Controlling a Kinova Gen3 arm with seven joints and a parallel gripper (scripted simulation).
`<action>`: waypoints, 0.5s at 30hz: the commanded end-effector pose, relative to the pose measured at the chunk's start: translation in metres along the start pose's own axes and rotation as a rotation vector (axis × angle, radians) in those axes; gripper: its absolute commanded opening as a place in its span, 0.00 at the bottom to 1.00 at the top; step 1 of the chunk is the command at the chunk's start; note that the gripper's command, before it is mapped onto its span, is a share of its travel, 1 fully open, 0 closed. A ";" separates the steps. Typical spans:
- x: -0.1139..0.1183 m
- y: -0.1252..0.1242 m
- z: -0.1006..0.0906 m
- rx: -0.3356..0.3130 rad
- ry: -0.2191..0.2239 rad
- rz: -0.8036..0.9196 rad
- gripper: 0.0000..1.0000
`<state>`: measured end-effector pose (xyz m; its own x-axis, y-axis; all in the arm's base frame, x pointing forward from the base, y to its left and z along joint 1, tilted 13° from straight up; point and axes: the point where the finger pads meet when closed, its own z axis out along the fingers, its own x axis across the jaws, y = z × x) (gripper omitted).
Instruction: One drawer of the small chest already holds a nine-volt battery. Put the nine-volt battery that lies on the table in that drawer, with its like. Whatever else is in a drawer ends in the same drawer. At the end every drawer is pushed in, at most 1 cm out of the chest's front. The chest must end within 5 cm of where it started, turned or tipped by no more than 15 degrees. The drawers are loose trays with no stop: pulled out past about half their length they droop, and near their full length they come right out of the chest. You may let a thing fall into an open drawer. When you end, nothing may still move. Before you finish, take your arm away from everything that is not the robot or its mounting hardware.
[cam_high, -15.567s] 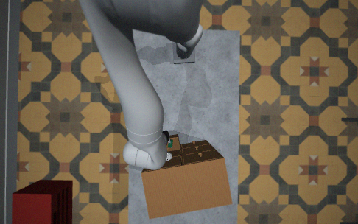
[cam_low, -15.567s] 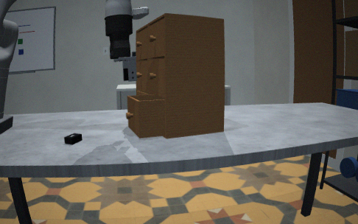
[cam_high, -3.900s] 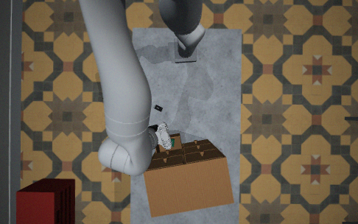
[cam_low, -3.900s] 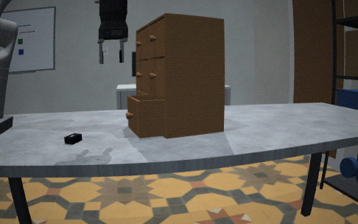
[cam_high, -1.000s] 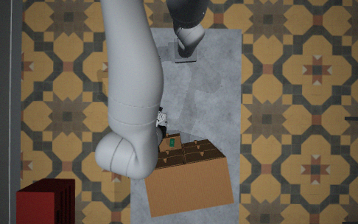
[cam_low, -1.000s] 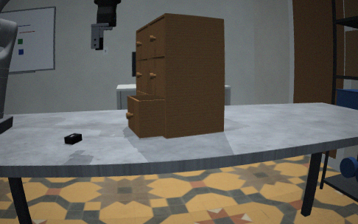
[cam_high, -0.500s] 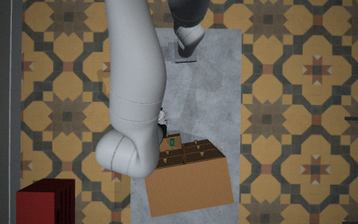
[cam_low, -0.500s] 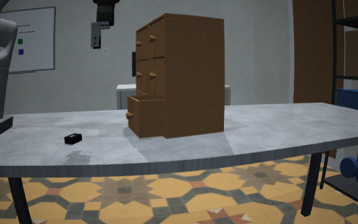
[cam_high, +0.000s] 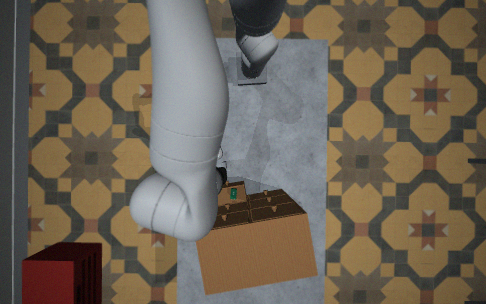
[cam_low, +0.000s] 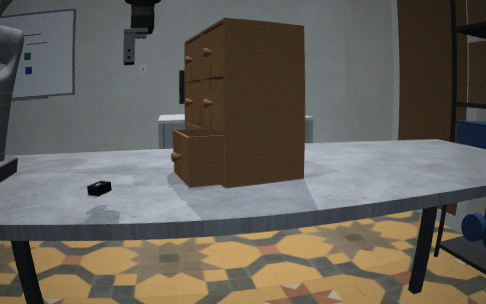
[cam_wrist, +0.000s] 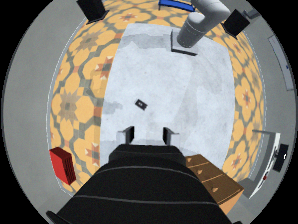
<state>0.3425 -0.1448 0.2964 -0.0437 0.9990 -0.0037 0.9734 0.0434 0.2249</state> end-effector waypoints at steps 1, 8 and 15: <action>0.000 0.000 -0.001 -0.002 -0.002 -0.008 1.00; 0.000 -0.001 -0.002 -0.002 -0.003 -0.037 1.00; 0.000 -0.002 -0.003 -0.002 -0.003 -0.055 1.00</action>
<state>0.3403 -0.1451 0.2978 -0.0958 0.9952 -0.0173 0.9696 0.0972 0.2244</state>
